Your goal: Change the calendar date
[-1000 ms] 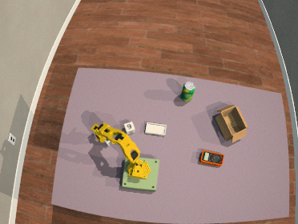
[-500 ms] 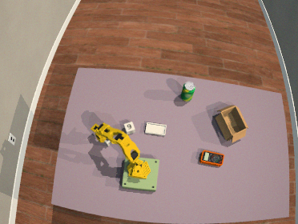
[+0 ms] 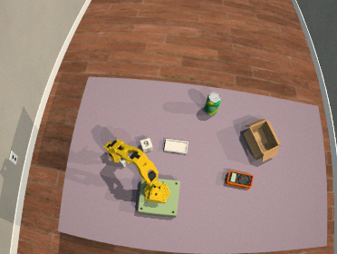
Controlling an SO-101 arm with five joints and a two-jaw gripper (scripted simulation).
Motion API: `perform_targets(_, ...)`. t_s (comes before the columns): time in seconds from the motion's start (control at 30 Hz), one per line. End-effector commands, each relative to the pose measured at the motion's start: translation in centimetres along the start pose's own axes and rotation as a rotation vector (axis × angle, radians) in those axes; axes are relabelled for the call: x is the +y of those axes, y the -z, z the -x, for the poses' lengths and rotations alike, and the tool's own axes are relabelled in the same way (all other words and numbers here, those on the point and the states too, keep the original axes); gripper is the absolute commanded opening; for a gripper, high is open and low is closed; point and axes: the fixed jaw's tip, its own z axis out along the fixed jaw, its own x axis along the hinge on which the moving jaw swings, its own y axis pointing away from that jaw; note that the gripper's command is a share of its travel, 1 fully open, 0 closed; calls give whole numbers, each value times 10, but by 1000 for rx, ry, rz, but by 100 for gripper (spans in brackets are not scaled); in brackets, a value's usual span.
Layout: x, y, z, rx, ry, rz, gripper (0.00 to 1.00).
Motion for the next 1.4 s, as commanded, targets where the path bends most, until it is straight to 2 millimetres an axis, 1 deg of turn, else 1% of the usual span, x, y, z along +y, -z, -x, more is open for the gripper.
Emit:
perform_targets(0.0, 1, 17, 4, -27, 1, 3, 0)
perform_targets(0.07, 1, 17, 4, -27, 1, 3, 0)
perform_targets(0.3, 2, 36, 3, -27, 1, 3, 0)
perform_targets(0.47, 2, 42, 2, -27, 1, 3, 0)
perform_targets(0.73, 3, 42, 2, -31, 1, 4, 0)
perform_targets(0.87, 3, 41, 3, -62, 2, 6, 0)
perform_targets(1.13, 2, 35, 7, -227, 4, 20, 0)
perform_targets(1.2, 2, 35, 7, -227, 4, 20, 0)
perform_targets(1.37, 2, 33, 7, -343, 6, 28, 0)
